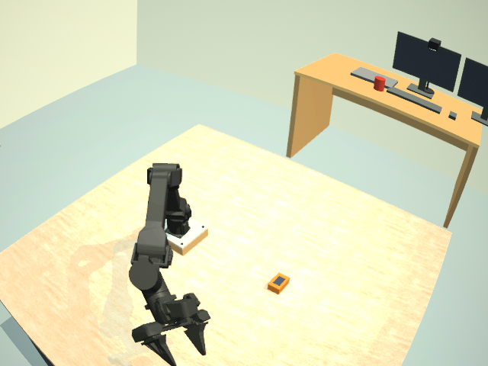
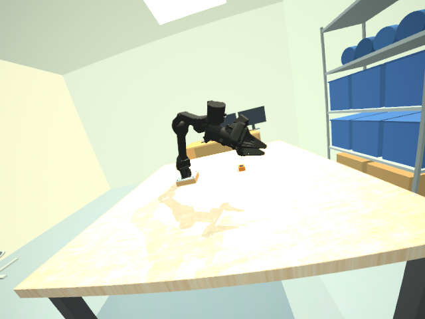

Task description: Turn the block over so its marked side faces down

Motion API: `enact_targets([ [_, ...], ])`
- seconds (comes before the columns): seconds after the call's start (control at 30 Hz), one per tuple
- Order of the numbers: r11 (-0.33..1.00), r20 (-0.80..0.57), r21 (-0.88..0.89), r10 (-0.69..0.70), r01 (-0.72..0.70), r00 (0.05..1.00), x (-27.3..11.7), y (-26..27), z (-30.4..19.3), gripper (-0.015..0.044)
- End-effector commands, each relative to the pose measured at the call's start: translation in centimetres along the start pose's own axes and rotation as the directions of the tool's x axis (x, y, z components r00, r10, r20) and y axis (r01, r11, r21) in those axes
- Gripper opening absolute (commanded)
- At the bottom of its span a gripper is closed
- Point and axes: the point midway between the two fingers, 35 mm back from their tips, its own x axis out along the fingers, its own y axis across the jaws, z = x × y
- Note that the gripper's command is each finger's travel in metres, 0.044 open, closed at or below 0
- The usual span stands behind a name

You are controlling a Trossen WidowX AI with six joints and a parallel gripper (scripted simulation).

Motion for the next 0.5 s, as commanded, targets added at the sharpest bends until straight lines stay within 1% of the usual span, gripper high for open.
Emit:
enact_targets([
  [0.0,0.986,-0.064,0.105,0.136,-0.129,0.989,1.3,6.8,2.5,0.0440],
  [0.23,0.923,-0.201,0.248,0.346,-0.294,0.917,1.5,18.3,4.9,0.0440],
  [0.33,0.892,-0.271,0.299,0.421,-0.341,0.865,0.7,23.2,5.6,0.0440],
  [0.47,0.856,-0.375,0.351,0.501,-0.380,0.780,-1.4,29.6,6.2,0.0440],
])
